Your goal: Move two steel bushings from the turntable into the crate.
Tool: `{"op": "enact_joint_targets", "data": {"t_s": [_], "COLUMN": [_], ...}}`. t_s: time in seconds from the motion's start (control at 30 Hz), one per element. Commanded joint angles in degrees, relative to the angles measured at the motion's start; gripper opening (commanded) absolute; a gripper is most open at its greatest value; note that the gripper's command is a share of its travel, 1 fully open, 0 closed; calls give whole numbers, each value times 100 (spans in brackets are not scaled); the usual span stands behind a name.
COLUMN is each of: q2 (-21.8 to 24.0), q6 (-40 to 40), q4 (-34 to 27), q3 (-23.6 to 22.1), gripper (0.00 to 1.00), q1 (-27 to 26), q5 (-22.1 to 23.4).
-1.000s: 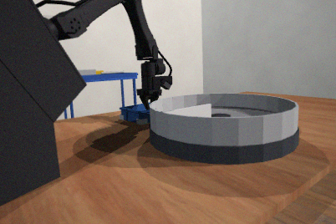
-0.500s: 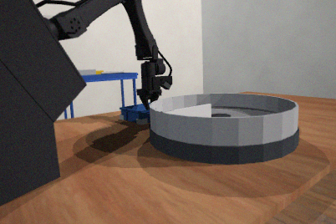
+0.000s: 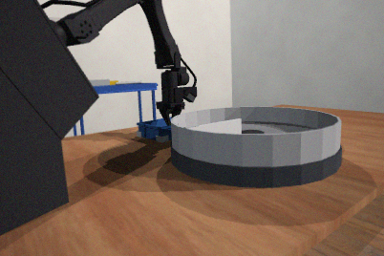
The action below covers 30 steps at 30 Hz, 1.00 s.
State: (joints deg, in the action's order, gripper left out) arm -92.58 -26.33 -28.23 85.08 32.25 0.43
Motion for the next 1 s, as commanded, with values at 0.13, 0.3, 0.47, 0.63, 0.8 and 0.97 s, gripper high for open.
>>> {"op": "enact_joint_targets", "data": {"t_s": [0.13, 0.3, 0.47, 0.63, 0.8, 0.97], "q2": [171, 171, 171, 171, 171, 171], "q6": [-3, -3, -3, -3, -3, -3], "q4": [-46, -46, -46, -46, -46, -46], "q3": [176, 176, 176, 176, 176, 176], "gripper": [0, 14, 14, 14, 14, 14], "q1": [-40, -40, -40, -40, -40, -40], "q5": [-69, -66, -66, -66, -66, -66]}}
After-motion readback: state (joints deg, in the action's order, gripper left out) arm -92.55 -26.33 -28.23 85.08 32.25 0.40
